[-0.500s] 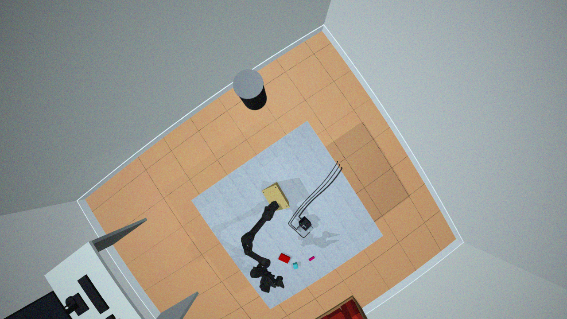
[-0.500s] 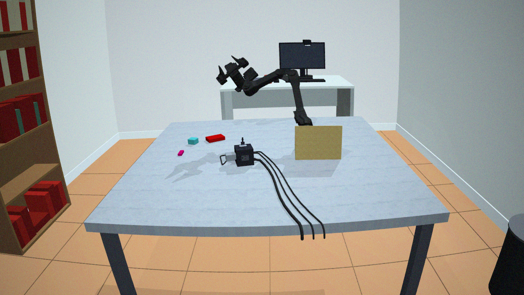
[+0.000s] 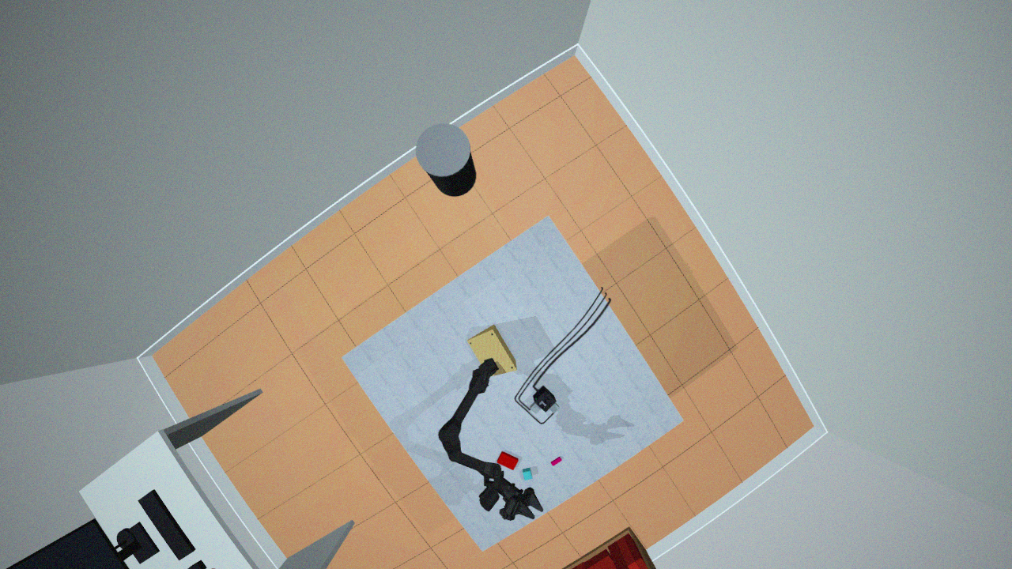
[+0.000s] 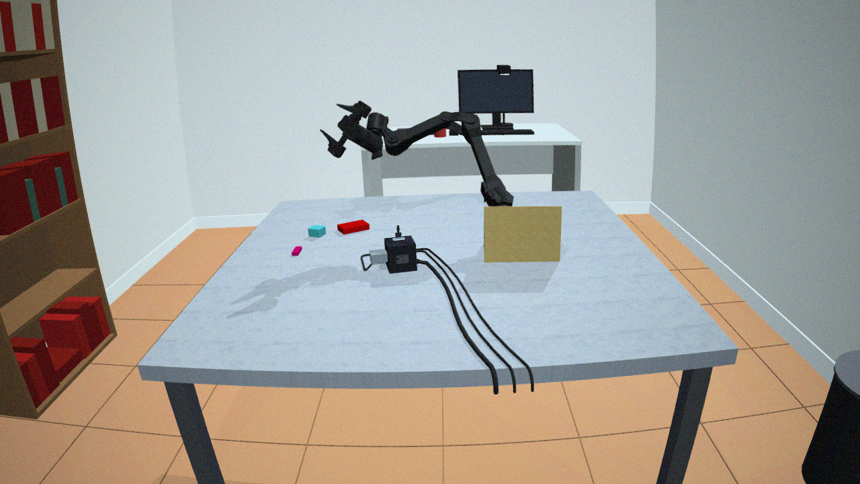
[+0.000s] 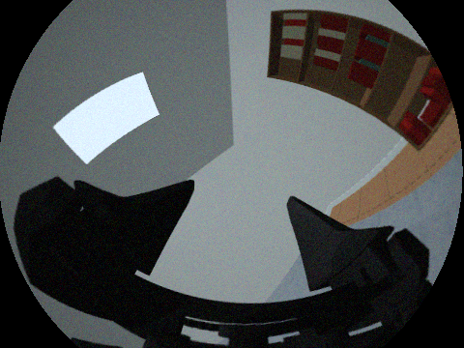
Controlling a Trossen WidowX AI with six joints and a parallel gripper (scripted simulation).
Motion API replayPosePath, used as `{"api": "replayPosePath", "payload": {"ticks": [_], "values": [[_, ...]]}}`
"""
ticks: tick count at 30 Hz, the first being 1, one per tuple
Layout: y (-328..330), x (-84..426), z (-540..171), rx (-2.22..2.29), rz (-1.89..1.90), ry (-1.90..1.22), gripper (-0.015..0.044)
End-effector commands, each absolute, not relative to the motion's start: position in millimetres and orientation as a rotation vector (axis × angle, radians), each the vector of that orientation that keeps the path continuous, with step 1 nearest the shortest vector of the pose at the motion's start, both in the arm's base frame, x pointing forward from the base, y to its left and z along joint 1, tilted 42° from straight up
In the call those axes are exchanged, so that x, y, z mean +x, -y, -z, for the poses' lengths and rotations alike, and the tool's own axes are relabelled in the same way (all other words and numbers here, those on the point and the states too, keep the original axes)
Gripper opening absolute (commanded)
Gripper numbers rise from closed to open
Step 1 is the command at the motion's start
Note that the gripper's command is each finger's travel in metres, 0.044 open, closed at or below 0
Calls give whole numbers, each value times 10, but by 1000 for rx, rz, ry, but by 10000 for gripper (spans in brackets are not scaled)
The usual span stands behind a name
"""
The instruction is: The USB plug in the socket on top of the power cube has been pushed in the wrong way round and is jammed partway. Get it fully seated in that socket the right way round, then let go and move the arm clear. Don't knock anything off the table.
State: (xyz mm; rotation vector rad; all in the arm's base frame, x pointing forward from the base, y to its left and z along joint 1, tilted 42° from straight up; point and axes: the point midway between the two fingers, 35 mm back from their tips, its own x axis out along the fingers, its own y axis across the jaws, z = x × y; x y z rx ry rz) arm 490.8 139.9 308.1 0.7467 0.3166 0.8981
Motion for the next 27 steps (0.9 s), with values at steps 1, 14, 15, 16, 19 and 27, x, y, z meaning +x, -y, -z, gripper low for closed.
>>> {"api": "replayPosePath", "payload": {"ticks": [1, 14, 15, 16, 19, 27], "values": [[-1718, 5093, -2414, 603, -730, -454, 440], [-2103, 4497, -645, -161, -542, -982, 440], [-2098, 4394, -530, -248, -546, -1029, 440], [-2086, 4286, -422, -340, -554, -1078, 440], [-2010, 3933, -154, -640, -599, -1224, 440], [-1574, 3015, -22, -1698, -937, -1608, 440]]}}
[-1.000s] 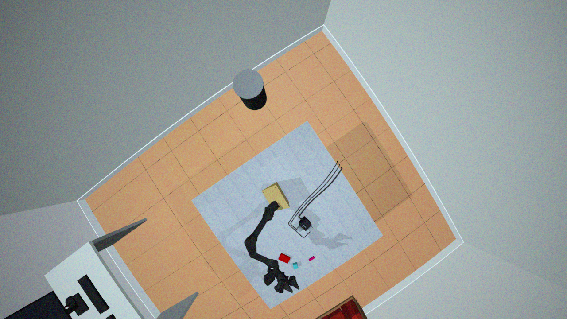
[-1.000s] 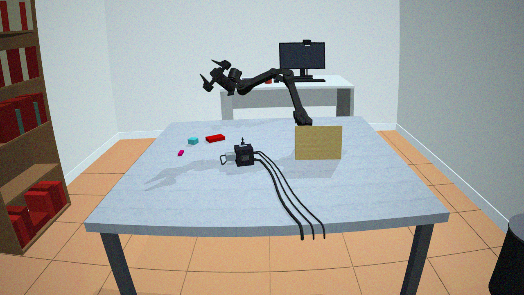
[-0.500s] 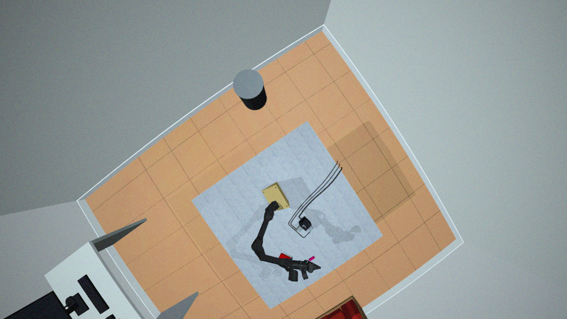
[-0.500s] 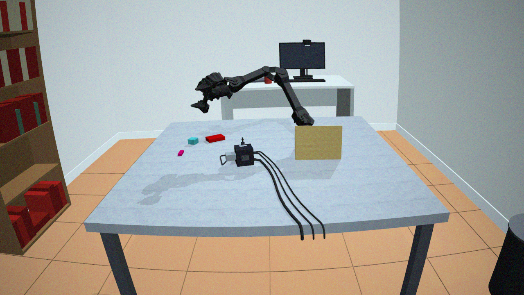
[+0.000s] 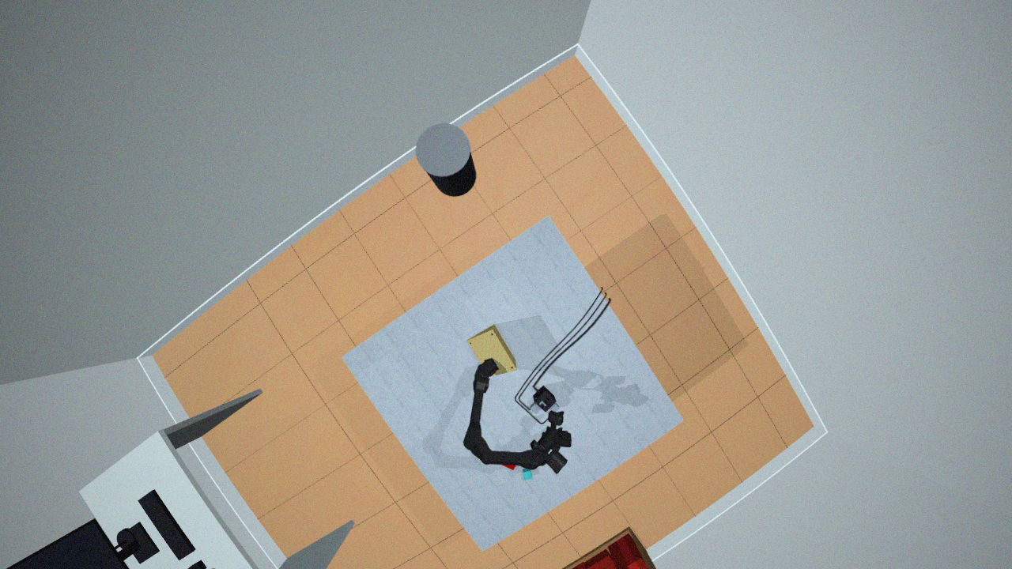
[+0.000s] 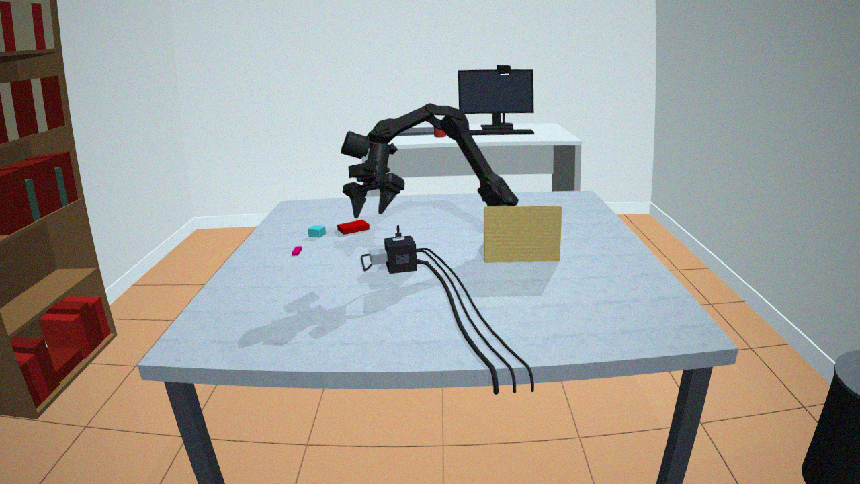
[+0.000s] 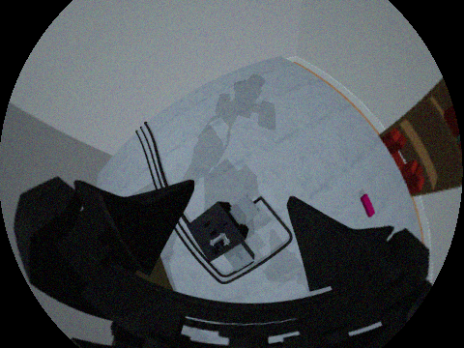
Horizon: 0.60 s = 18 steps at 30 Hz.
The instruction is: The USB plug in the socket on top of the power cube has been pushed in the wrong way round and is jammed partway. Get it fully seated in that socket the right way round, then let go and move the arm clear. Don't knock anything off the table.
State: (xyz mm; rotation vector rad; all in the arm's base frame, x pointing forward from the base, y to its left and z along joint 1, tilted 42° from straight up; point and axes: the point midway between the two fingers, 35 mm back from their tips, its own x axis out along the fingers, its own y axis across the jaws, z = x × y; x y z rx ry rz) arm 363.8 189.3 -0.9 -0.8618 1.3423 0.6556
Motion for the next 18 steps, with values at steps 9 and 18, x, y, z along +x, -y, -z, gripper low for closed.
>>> {"api": "replayPosePath", "payload": {"ticks": [9, 18], "values": [[-1518, 2950, -90, -1906, -1030, -1662, 440], [-1515, 2958, -82, -1906, -1030, -1662, 440]]}}
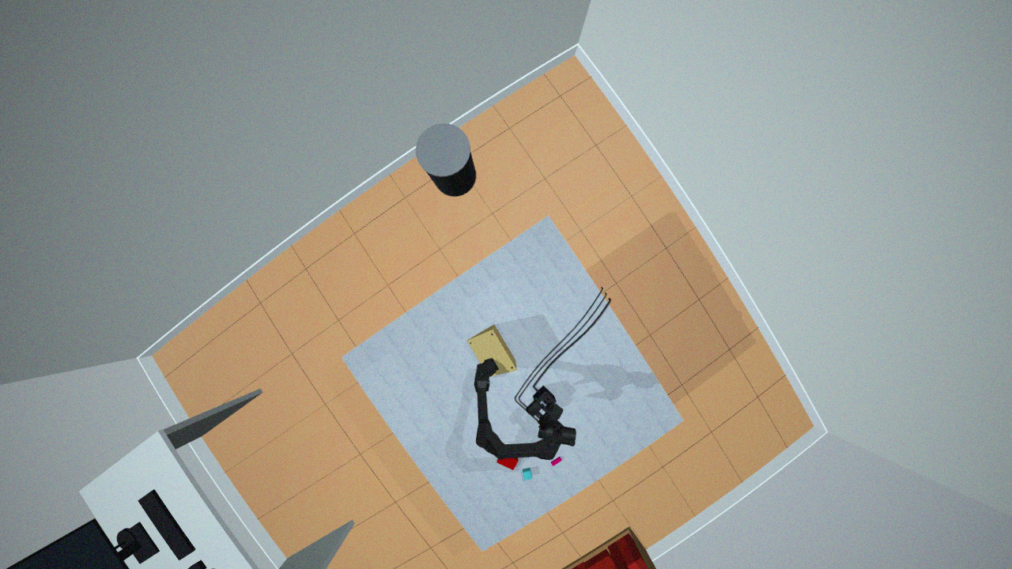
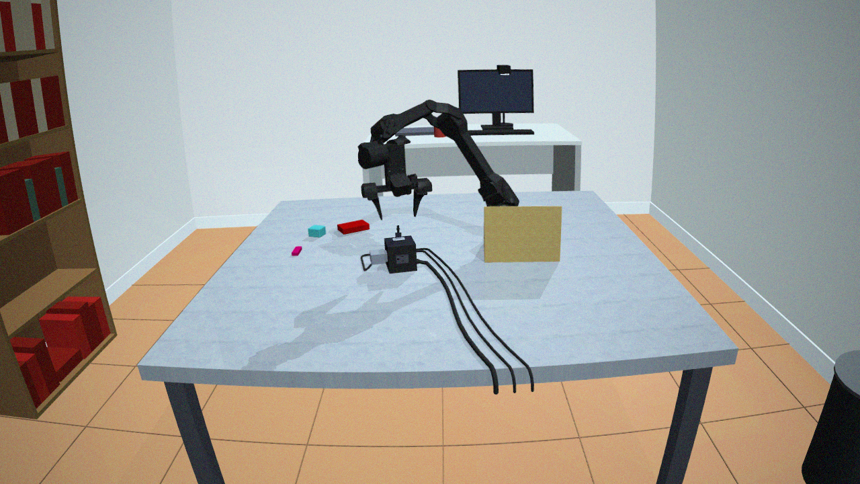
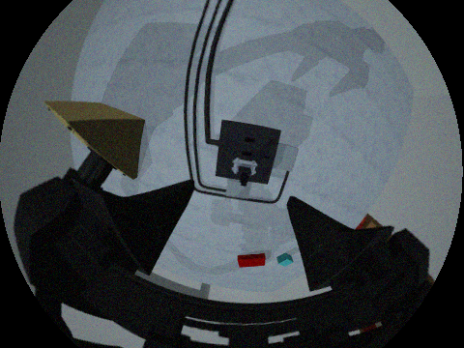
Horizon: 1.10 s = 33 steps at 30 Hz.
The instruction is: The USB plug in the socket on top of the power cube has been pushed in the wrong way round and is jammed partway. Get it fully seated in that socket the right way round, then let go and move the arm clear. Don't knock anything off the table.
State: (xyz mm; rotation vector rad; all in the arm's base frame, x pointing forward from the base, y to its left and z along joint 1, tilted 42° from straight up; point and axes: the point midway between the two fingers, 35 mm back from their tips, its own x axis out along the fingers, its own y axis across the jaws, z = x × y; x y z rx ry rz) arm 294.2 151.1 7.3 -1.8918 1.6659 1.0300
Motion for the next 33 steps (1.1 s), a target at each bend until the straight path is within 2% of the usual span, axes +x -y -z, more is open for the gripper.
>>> {"api": "replayPosePath", "payload": {"ticks": [1, 33], "values": [[-1512, 2958, -78, -1906, -1030, -1662, 440], [-1320, 2965, 135, -1907, -1029, -1662, 440]]}}
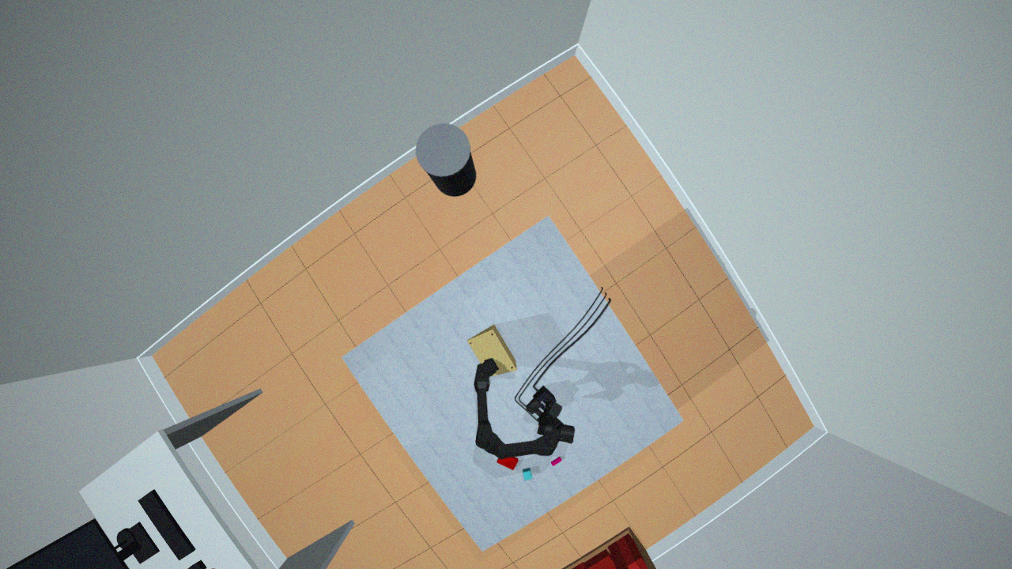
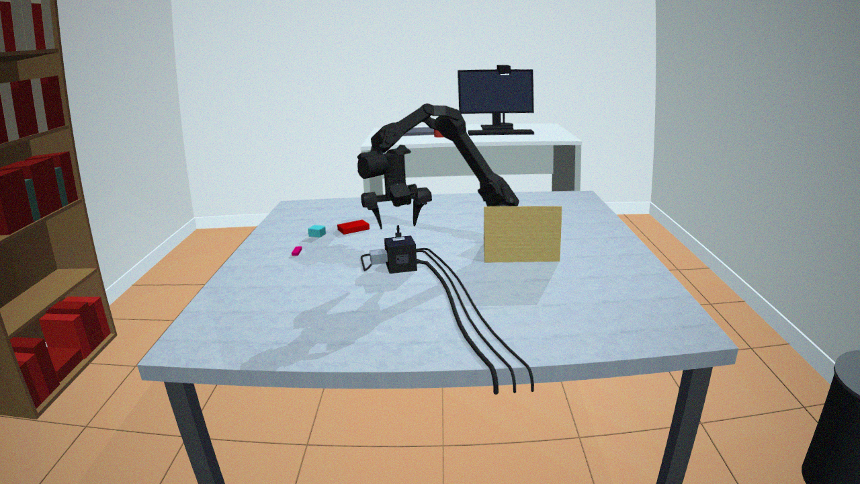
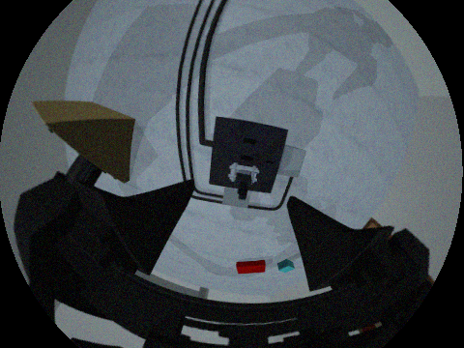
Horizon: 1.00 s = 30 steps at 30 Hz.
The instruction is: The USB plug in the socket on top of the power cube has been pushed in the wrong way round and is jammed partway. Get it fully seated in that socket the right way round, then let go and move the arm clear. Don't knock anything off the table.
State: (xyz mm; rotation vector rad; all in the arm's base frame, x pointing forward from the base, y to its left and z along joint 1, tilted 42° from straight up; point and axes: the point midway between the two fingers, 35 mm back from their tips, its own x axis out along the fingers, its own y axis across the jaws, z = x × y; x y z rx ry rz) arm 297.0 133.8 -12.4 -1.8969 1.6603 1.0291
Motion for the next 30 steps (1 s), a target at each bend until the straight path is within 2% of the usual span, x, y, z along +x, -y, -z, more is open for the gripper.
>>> {"api": "replayPosePath", "payload": {"ticks": [1, 17, 20, 30], "values": [[-1320, 2965, 135, -1907, -1029, -1662, 440], [-1337, 2969, 126, -1897, -1029, -1660, 20], [-1337, 2969, 126, -1897, -1029, -1660, 0], [-1337, 2969, 126, -1897, -1029, -1660, 0]]}}
